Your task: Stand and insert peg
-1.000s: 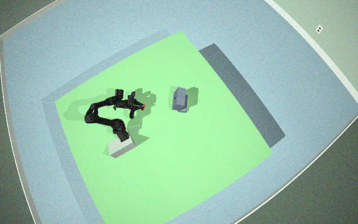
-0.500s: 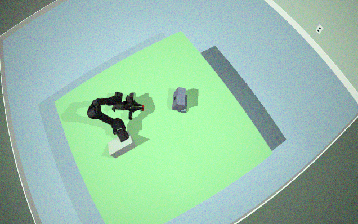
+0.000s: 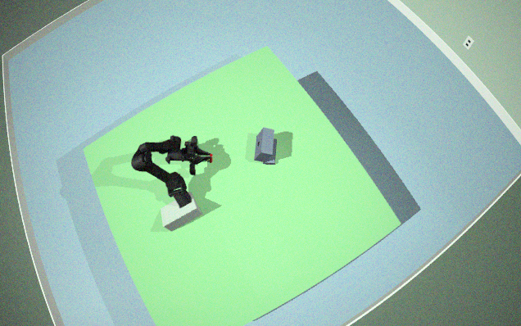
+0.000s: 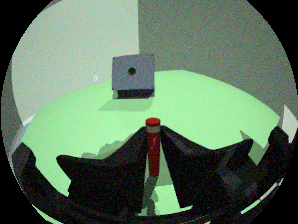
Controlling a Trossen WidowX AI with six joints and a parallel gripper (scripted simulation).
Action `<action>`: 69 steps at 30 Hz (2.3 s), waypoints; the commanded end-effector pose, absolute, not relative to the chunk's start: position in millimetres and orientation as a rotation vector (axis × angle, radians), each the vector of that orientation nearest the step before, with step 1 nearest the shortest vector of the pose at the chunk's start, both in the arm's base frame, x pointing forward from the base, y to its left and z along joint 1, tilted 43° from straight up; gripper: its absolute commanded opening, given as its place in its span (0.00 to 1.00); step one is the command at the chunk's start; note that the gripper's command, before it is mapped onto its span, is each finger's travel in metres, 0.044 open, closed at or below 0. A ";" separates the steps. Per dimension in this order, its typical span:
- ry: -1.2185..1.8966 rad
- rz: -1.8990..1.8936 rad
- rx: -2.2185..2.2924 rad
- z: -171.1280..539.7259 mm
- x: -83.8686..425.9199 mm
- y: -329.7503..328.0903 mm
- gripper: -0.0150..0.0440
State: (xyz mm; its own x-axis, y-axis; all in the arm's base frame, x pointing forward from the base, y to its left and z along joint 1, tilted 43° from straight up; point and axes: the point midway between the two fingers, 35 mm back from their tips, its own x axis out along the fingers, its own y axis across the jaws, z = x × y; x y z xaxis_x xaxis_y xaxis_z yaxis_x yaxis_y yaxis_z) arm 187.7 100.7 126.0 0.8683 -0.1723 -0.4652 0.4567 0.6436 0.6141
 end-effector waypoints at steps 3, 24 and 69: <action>0.387 -0.367 0.797 124.8 187.5 102.3 0.34; 0.390 -0.363 0.781 123.3 185.9 104.8 0.34; 0.338 -0.379 0.789 121.1 179.1 107.8 0.34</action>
